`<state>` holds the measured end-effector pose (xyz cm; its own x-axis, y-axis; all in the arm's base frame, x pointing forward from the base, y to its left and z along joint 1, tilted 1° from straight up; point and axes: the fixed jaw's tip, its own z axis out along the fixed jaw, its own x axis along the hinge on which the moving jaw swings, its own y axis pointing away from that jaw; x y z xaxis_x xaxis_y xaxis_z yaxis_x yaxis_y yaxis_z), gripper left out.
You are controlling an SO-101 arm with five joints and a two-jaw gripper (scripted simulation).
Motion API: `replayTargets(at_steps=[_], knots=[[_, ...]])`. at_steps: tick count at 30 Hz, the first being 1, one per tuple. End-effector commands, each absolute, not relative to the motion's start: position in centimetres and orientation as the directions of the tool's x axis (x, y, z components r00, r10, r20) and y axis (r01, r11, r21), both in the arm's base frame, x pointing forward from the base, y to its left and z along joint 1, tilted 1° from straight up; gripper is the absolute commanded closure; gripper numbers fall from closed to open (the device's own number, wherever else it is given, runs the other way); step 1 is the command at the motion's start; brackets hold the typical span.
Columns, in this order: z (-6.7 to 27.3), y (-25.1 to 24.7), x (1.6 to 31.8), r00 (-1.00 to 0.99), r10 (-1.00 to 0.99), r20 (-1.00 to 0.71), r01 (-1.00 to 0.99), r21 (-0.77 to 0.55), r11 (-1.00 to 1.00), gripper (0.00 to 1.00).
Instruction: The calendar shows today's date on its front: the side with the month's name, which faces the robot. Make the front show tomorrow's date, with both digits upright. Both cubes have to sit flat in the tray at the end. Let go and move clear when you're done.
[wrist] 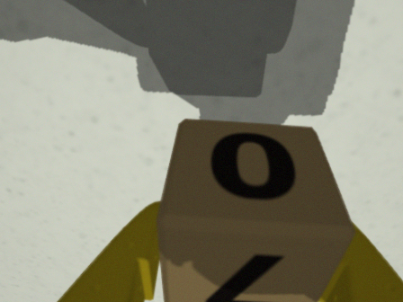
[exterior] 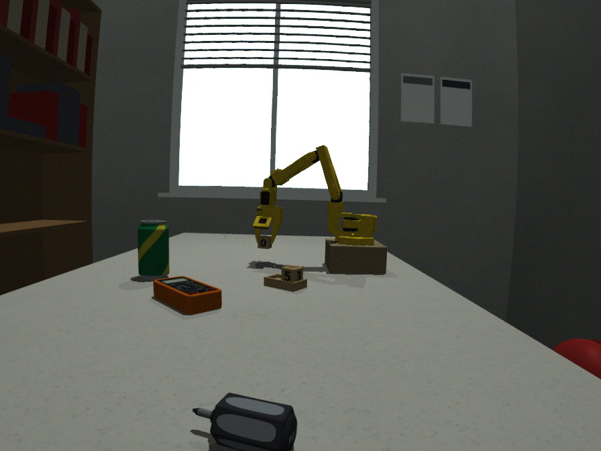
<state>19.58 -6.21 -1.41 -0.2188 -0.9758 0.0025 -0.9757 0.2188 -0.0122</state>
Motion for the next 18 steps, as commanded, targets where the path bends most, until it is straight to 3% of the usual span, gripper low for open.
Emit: replayTargets(at_steps=[1,18], knots=[[-1.72,-6.34,19.31,-0.221,-0.975,0.0,-0.975,-0.006,0.221,1.0],[-2.32,-6.33,19.31,-0.221,-0.975,0.0,-0.975,-0.006,0.221,1.0]])
